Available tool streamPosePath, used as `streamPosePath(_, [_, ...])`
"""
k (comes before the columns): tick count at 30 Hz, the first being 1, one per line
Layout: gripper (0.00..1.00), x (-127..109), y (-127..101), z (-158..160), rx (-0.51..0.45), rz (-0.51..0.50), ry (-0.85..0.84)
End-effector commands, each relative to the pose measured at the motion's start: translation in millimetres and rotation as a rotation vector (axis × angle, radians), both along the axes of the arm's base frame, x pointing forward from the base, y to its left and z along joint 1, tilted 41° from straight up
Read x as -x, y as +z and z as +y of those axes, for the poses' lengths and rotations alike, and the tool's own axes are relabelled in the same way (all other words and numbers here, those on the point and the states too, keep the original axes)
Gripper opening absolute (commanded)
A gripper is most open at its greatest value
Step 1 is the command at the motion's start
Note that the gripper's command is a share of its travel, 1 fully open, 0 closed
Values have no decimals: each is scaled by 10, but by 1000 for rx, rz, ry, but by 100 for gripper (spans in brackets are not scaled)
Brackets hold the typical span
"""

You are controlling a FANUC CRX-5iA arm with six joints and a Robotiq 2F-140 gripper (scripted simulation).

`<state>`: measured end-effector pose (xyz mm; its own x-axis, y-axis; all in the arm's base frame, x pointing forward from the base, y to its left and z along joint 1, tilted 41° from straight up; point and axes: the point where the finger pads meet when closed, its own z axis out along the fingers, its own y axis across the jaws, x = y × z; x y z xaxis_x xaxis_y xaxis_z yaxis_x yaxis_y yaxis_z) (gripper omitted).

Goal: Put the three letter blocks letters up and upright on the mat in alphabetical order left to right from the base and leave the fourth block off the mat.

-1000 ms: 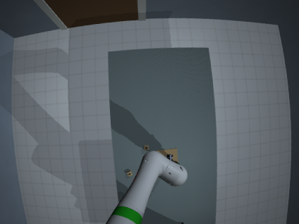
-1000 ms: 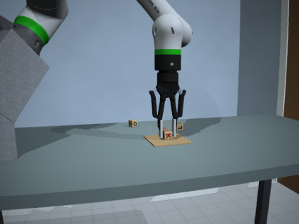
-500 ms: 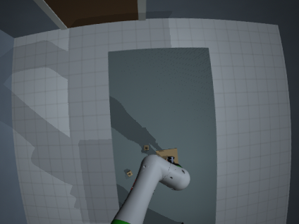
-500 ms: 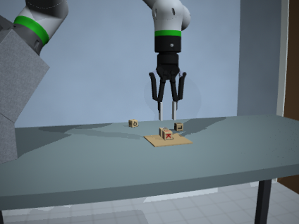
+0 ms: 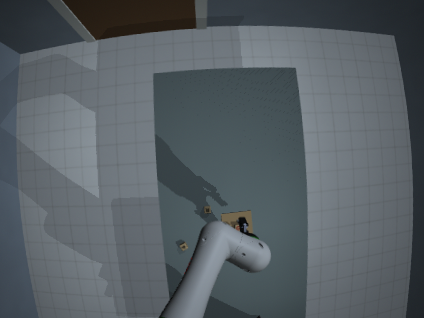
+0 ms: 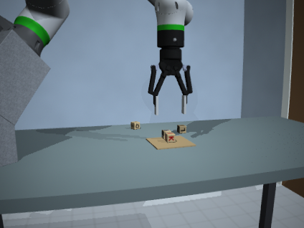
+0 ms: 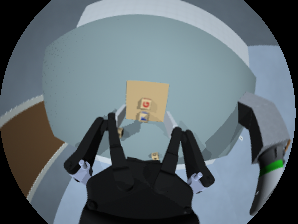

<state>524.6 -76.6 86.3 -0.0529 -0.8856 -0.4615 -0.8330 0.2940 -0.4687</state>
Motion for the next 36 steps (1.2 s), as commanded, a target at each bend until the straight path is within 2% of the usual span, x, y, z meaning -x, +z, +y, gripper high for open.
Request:
streamPosePath(1, [100, 0, 1, -2, 0, 0, 0])
streamPosePath(19, [100, -5, 5, 1, 9, -6, 12])
streamPosePath(33, [100, -116, 111, 94, 231, -145, 317])
streamPosePath(35, [100, -116, 111, 94, 231, -145, 317])
streamPosePath(36, [100, -139, 133, 114, 277, -174, 380])
